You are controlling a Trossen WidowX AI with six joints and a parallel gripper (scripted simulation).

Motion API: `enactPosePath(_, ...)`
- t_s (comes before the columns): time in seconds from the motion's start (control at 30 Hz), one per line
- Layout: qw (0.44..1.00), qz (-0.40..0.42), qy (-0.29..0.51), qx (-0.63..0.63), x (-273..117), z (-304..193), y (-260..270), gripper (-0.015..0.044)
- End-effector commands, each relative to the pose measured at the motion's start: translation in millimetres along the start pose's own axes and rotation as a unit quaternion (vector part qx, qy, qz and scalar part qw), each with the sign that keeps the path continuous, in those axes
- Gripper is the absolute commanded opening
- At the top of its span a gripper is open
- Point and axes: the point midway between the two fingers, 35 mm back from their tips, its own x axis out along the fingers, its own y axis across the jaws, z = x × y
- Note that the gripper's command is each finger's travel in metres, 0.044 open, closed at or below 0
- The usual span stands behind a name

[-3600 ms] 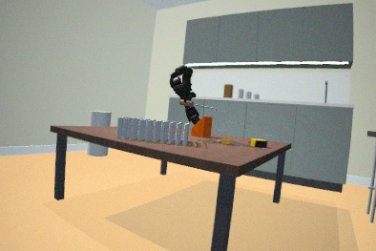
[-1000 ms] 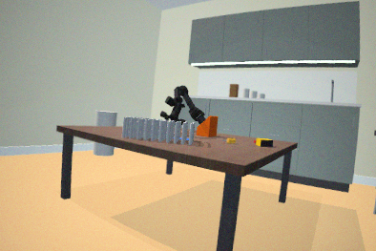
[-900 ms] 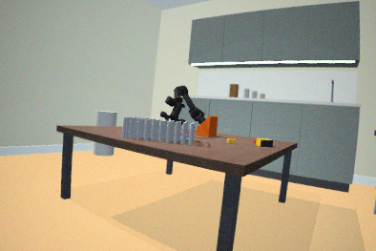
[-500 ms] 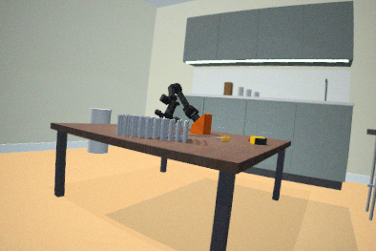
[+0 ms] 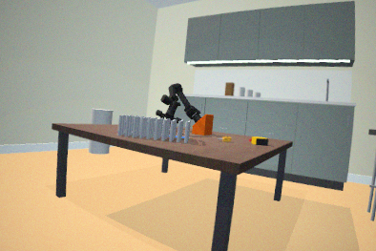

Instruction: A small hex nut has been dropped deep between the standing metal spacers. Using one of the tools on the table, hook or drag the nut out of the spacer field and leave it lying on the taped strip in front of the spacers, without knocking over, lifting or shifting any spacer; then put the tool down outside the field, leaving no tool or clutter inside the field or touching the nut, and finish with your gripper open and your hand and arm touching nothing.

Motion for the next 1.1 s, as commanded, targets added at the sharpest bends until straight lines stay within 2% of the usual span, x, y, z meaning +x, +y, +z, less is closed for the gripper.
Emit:
enactPosePath(0.0,1.000,0.005,0.001,0.007,0,-3,4,0.0000)
enactPosePath(1.07,1.000,0.005,0.002,0.008,6,-19,6,0.0000)
